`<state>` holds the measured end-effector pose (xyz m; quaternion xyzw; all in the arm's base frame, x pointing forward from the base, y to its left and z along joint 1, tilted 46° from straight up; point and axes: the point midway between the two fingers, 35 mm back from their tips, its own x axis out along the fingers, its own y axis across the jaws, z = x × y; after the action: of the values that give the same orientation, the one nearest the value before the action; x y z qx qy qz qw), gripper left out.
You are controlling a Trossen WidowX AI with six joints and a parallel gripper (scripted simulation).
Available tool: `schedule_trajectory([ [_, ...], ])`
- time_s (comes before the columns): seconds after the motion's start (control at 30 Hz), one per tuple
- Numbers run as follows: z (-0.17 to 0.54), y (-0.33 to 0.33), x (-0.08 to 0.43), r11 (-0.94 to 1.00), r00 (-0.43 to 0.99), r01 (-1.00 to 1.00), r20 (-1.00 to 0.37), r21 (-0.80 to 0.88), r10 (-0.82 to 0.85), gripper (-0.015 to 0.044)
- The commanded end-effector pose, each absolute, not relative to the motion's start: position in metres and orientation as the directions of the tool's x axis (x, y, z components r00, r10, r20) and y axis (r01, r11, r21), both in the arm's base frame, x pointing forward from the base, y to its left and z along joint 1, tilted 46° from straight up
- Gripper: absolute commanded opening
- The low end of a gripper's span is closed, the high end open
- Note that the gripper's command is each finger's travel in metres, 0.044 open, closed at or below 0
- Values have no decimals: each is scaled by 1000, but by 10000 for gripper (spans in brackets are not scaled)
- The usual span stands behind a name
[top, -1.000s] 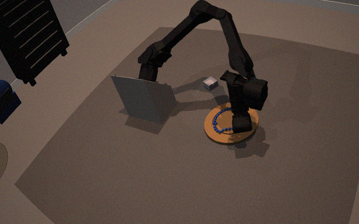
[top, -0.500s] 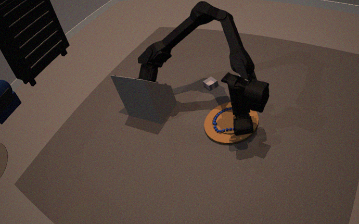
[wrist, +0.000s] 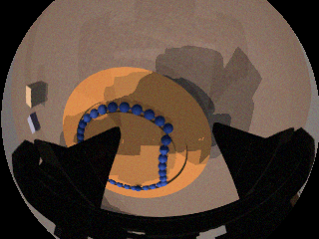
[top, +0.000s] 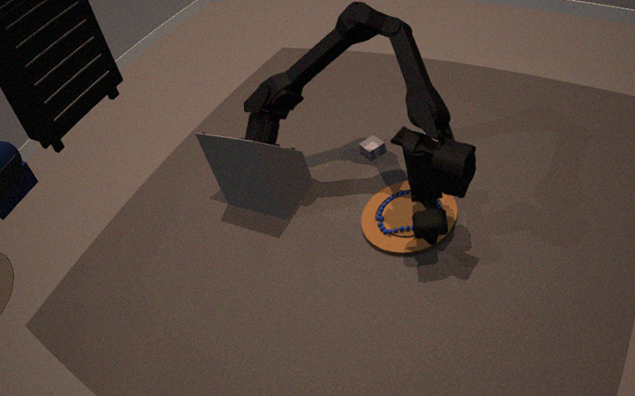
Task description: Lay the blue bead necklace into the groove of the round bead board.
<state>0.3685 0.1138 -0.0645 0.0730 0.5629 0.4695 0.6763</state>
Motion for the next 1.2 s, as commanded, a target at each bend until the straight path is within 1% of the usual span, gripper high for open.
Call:
schedule_trajectory([
  [0.0, -63, 112, 368, 549, -73, -553, -693, 626, 718, 440],
  [0.5, -63, 112, 368, 549, -73, -553, -693, 626, 718, 440],
  [0.53, -63, 111, 367, 555, -73, -541, -693, 632, 717, 414],
  [0.6, -62, 106, 360, 603, -73, -435, -694, 669, 717, 361],
  [0.73, -58, 92, 333, 692, -73, -65, -696, 718, 715, 256],
  [0.8, -56, 86, 319, 699, -74, 127, -696, 704, 714, 204],
  [0.9, -54, 78, 297, 660, -75, 404, -696, 634, 714, 125],
  [1.03, -51, 70, 269, 533, -77, 703, -695, 471, 715, 120],
  [1.07, -50, 69, 265, 512, -77, 735, -695, 445, 715, 120],
  [1.17, -50, 69, 264, 504, -77, 745, -695, 437, 715, 120],
])
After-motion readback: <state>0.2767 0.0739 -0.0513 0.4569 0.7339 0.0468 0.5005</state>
